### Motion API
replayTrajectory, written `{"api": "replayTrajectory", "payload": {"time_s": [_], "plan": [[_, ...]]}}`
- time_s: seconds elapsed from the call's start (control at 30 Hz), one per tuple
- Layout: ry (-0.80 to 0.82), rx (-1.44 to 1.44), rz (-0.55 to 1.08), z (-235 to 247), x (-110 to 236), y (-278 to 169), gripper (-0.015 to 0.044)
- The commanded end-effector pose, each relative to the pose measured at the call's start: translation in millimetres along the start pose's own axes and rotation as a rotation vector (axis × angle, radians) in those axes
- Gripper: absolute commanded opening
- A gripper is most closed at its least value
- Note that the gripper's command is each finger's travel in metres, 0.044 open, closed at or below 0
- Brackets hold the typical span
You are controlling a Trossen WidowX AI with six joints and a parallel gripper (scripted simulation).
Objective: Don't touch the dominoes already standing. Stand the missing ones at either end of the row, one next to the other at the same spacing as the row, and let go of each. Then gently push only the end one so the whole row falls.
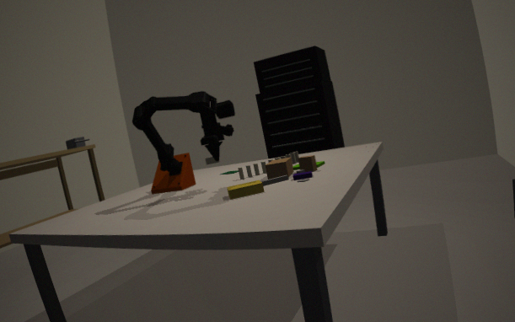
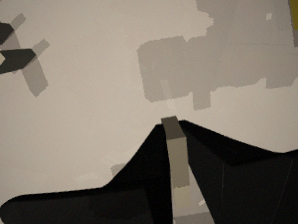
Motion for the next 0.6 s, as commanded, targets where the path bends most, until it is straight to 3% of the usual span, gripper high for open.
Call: {"api": "replayTrajectory", "payload": {"time_s": [0.0,0.1,0.33,0.57], "plan": [[0.007,-0.008,0.007,-1,12,-1,0.0027],[0.009,-0.102,0.006,-16,12,-19,0.0027],[0.003,-0.539,0.011,-62,13,-112,0.0027],[0.031,-0.603,0.001,-61,8,-121,0.0027]]}}
Point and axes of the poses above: the point midway between the two fingers, 35 mm back from their tips, its own x axis back along the fingers, its own z axis across the jaws, y = z × x, the point moved 3 cm from there along x, back along the fingers, and after that the axes turned 5 degrees about x, right-handed, at the moved point
